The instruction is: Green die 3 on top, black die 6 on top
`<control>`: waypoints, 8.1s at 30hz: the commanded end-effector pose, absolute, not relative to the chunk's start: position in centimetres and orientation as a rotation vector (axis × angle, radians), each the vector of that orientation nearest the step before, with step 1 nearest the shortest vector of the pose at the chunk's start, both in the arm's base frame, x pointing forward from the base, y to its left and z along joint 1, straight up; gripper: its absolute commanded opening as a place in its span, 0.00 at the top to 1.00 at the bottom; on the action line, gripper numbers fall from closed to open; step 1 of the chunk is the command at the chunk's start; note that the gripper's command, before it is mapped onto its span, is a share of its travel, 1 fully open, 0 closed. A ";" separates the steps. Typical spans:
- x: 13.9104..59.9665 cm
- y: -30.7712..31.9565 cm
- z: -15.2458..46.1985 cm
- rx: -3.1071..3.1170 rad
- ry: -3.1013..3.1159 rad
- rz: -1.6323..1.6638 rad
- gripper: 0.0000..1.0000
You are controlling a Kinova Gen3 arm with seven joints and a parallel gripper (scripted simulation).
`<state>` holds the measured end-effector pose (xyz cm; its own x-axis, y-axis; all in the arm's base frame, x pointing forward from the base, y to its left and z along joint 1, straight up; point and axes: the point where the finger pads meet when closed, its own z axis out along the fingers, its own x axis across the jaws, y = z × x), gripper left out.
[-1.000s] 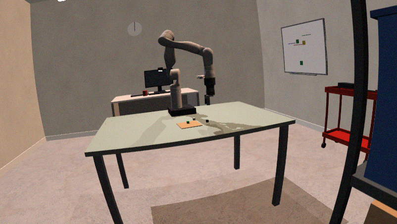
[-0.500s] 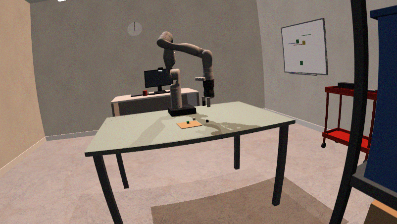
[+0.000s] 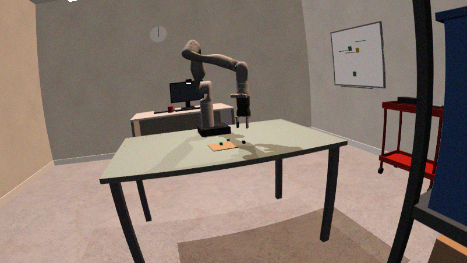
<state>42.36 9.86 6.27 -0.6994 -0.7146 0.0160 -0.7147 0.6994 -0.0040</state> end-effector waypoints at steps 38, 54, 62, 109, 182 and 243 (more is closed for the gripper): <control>42.0 10.3 4.6 2.054 -2.381 -0.007 0.36; 42.0 10.3 4.6 2.054 -2.381 -0.007 0.36; 42.0 10.3 4.6 2.054 -2.381 -0.007 0.36; 42.0 10.3 1.3 2.054 -2.381 -0.007 0.36; 42.0 10.3 -0.6 2.054 -2.381 -0.007 0.36; 42.0 10.3 -2.0 2.054 -2.381 -0.007 0.36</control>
